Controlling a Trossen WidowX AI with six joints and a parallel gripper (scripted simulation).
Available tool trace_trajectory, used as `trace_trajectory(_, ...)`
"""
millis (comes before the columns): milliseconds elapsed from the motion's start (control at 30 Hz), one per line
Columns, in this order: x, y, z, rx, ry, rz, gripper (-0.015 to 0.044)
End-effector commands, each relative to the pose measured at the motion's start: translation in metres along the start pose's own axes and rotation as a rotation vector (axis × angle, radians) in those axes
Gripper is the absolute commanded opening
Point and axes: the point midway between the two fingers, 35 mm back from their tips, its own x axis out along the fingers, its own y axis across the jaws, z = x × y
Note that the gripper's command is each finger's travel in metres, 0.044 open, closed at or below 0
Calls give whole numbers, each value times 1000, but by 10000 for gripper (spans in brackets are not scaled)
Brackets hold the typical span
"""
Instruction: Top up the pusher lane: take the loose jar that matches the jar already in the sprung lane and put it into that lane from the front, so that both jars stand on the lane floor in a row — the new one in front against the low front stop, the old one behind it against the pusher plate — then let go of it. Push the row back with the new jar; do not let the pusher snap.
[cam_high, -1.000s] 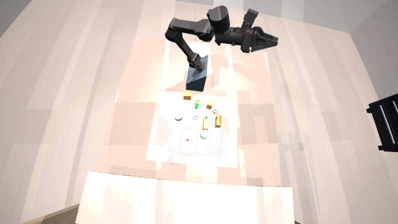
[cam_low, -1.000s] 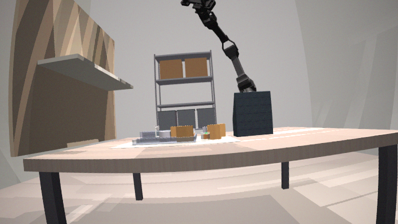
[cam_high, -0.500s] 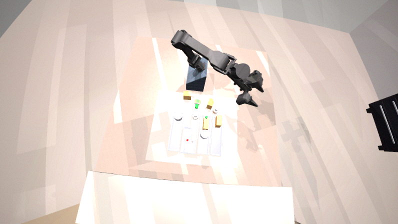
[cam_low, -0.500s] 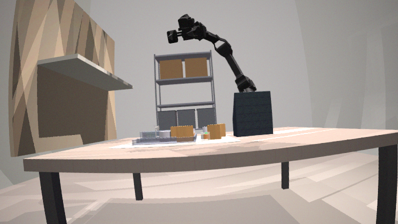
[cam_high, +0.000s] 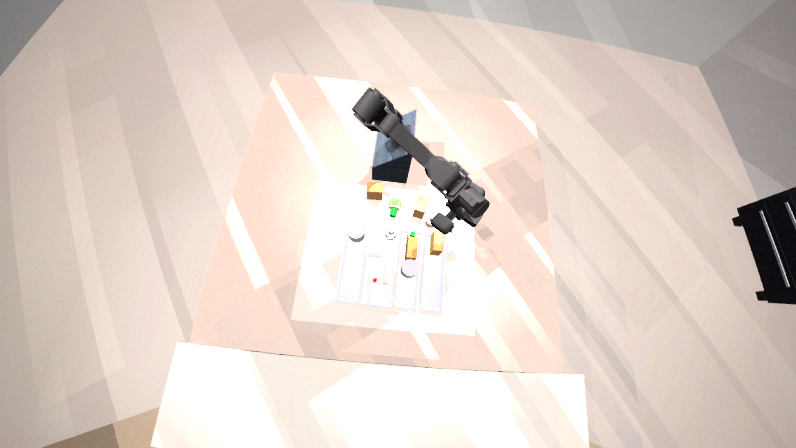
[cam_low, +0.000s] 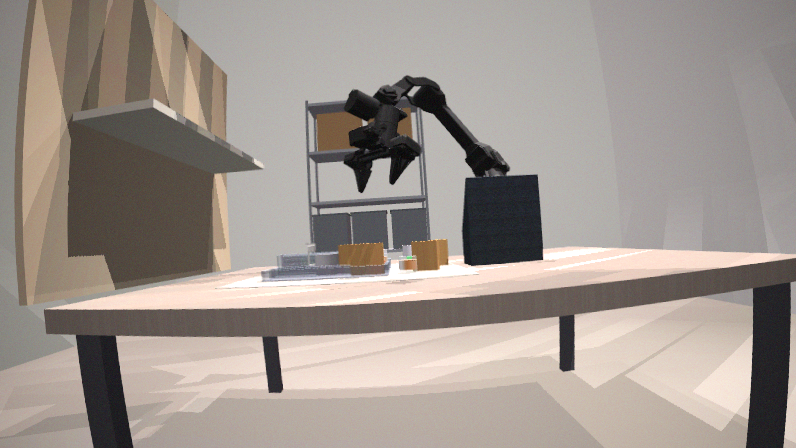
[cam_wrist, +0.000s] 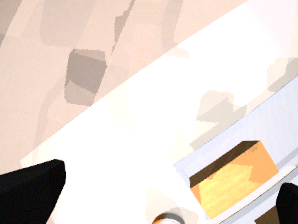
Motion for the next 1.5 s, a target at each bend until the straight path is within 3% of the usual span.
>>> trace_trajectory(0, 34, -4, -55, 41, 208, -48, 440)
trace_trajectory(167, 53, -5, -102, 60, 377, -95, 440)
trace_trajectory(1467, 117, -6, -131, 60, 380, -97, 440)
